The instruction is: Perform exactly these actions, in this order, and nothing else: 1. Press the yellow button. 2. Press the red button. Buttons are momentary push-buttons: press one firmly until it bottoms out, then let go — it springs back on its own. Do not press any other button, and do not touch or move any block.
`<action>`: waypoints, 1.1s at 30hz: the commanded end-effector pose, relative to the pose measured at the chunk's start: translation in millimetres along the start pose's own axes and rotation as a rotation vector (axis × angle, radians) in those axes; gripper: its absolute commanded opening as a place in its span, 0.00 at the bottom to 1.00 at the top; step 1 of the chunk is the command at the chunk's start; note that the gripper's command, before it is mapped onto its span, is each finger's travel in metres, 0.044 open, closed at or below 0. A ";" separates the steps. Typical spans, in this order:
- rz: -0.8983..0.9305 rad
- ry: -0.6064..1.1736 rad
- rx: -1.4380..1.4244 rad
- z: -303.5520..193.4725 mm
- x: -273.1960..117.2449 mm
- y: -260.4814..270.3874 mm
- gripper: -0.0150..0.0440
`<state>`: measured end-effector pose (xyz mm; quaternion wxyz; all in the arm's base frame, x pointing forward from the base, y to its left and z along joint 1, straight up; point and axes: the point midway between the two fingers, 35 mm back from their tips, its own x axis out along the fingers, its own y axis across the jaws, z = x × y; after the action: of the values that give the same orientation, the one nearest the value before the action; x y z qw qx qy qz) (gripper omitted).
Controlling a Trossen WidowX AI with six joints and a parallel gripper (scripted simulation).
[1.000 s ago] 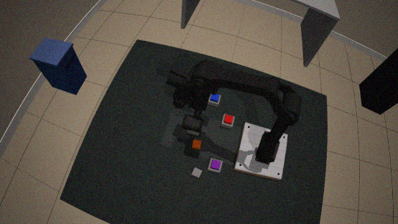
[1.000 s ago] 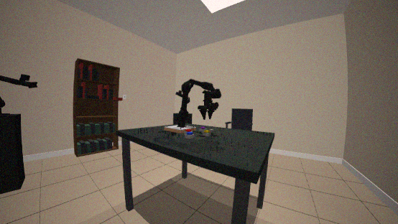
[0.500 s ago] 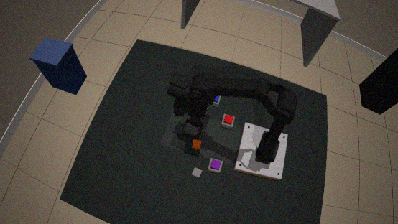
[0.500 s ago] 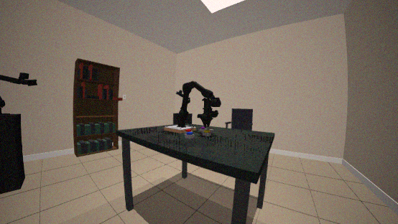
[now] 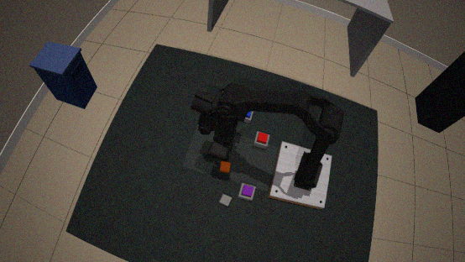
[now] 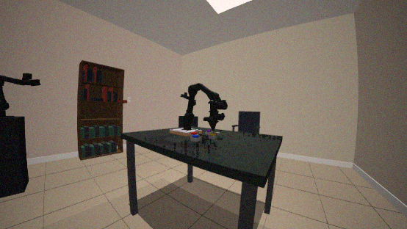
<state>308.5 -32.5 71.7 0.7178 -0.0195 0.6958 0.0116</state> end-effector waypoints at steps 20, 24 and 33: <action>0.007 0.003 0.005 -1.0 31.7 1.2 0.29; 0.007 0.003 0.005 -1.0 31.7 1.2 0.29; 0.007 0.003 0.005 -1.0 31.7 1.2 0.29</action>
<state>308.7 -32.6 40.5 0.7172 -0.0194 0.6965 0.0116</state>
